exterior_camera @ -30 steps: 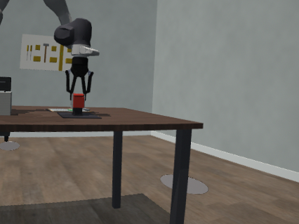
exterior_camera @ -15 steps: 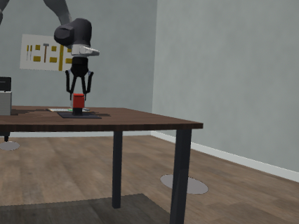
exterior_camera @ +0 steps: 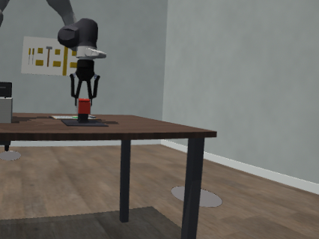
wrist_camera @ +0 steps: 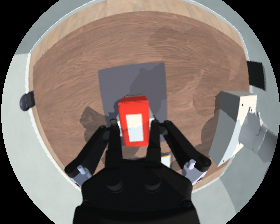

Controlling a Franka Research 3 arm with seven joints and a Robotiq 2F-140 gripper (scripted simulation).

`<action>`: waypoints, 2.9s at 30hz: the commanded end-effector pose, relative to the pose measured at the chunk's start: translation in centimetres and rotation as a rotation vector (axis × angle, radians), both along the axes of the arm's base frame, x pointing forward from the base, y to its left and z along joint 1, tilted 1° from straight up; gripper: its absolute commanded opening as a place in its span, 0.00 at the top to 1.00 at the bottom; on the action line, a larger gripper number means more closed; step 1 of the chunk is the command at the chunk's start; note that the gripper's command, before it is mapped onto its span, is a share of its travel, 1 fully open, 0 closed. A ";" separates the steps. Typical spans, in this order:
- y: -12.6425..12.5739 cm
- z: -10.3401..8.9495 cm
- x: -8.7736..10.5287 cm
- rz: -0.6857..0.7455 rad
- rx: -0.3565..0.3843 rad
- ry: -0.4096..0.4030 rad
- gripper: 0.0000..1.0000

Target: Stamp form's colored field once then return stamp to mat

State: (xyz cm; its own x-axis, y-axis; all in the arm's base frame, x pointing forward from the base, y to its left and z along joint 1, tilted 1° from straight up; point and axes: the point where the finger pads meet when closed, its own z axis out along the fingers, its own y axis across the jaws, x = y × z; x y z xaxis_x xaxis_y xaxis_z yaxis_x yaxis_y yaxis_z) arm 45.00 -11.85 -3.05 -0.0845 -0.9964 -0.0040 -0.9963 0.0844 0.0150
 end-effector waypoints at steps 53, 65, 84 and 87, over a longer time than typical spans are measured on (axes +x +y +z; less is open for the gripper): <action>27.0 3.3 4.6 0.107 0.002 -0.002 0.82; 26.7 3.7 4.5 0.107 0.002 -0.002 0.82; 26.7 2.1 4.4 0.107 0.002 -0.002 0.82; 26.7 1.4 4.4 0.107 0.002 -0.002 0.82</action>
